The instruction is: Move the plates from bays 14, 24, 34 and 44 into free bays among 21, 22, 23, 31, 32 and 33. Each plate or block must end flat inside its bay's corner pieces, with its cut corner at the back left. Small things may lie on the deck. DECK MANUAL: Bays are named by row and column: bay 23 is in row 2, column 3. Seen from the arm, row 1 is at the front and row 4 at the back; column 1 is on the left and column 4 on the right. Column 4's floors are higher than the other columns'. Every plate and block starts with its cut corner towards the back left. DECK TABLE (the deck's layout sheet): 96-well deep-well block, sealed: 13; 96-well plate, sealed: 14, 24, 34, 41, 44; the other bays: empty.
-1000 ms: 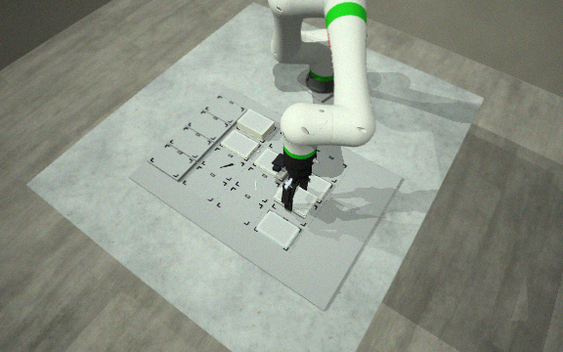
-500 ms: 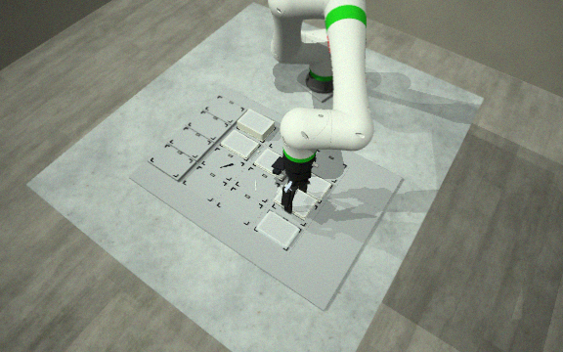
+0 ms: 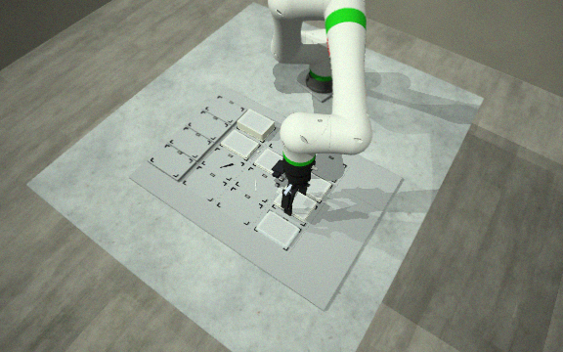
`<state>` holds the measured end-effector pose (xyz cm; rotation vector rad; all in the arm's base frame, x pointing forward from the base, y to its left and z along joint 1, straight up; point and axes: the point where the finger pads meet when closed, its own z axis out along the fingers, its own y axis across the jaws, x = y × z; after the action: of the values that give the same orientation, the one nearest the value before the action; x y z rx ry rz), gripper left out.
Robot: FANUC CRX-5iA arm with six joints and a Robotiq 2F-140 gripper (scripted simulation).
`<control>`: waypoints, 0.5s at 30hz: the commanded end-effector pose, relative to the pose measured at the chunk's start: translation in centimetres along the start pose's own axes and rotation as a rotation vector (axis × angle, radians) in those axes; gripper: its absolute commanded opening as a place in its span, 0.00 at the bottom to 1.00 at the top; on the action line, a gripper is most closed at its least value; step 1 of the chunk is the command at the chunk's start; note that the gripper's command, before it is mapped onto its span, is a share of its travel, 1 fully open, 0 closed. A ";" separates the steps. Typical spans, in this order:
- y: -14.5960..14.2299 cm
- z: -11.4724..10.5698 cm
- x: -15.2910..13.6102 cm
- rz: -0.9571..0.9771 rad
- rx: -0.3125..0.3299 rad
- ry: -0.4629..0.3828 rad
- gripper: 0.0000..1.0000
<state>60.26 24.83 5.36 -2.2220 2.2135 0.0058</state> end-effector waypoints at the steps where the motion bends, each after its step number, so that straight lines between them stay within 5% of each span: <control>1: -0.1 0.3 0.0 0.000 0.002 -0.001 0.10; 15: -0.1 0.6 0.0 0.000 0.002 -0.001 0.10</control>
<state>60.26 24.83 4.63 -2.2219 2.2134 0.0058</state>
